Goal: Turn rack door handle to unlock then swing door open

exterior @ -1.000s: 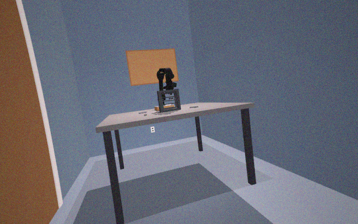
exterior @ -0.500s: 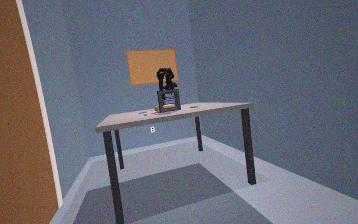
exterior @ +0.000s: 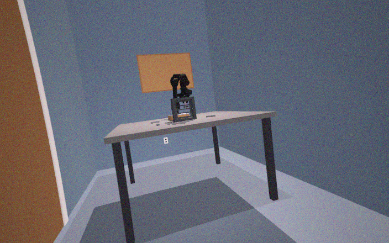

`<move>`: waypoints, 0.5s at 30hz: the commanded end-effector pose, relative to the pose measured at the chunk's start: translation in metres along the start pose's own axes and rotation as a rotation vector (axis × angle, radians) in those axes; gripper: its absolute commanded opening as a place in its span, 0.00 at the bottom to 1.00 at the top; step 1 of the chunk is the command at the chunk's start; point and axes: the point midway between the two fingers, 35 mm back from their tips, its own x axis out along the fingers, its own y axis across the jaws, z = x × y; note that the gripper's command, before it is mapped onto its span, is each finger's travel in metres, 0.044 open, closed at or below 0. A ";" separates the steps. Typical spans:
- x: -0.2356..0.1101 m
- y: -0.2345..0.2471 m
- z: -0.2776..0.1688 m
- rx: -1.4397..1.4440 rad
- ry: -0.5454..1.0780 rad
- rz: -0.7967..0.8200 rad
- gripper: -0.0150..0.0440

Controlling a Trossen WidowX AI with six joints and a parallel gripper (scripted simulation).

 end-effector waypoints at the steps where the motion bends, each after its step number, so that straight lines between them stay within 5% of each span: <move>1: 0.001 -0.002 -0.003 0.192 0.005 -0.012 0.74; 15: 0.001 -0.002 -0.003 0.886 0.000 -0.013 0.74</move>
